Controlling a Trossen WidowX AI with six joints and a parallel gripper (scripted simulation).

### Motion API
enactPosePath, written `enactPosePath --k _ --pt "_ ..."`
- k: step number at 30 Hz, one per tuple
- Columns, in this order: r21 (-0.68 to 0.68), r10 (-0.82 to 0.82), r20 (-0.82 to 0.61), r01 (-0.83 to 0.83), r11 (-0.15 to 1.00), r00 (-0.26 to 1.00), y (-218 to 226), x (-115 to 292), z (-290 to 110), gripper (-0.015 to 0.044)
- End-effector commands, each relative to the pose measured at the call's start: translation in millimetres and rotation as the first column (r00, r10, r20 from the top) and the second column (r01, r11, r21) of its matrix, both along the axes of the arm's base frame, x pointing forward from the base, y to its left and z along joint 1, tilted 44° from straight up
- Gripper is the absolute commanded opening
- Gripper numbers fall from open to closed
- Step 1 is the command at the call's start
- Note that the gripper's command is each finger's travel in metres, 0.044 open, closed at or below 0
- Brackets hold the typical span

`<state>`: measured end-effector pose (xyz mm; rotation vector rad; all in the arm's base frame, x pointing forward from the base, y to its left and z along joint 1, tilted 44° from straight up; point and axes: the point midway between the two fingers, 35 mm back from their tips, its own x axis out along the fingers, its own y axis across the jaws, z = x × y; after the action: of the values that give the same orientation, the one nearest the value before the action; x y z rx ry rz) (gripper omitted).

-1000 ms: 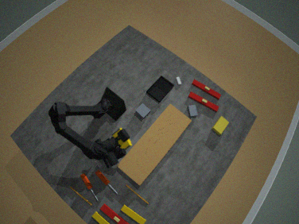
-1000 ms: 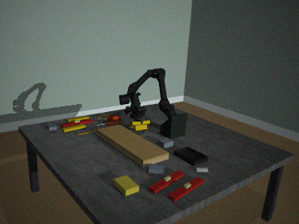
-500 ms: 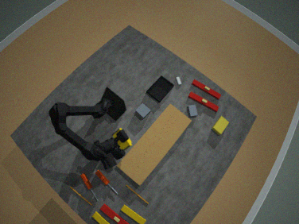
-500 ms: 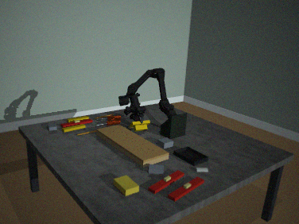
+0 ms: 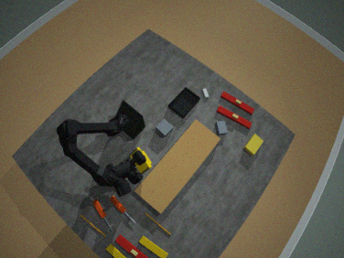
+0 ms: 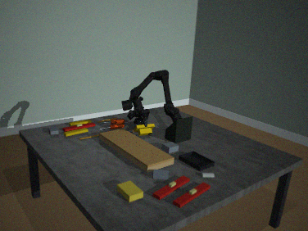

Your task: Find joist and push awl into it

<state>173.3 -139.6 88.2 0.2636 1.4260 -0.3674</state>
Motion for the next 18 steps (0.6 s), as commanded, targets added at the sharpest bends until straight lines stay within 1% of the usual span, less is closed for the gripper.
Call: enactPosePath --k 1,18 --pt "0.029 0.011 0.013 -0.011 1.0 1.0 1.2 0.8 0.5 0.0" --pt "0.111 0.029 0.067 -0.036 0.993 0.997 -1.7 0.1 2.0 0.0"
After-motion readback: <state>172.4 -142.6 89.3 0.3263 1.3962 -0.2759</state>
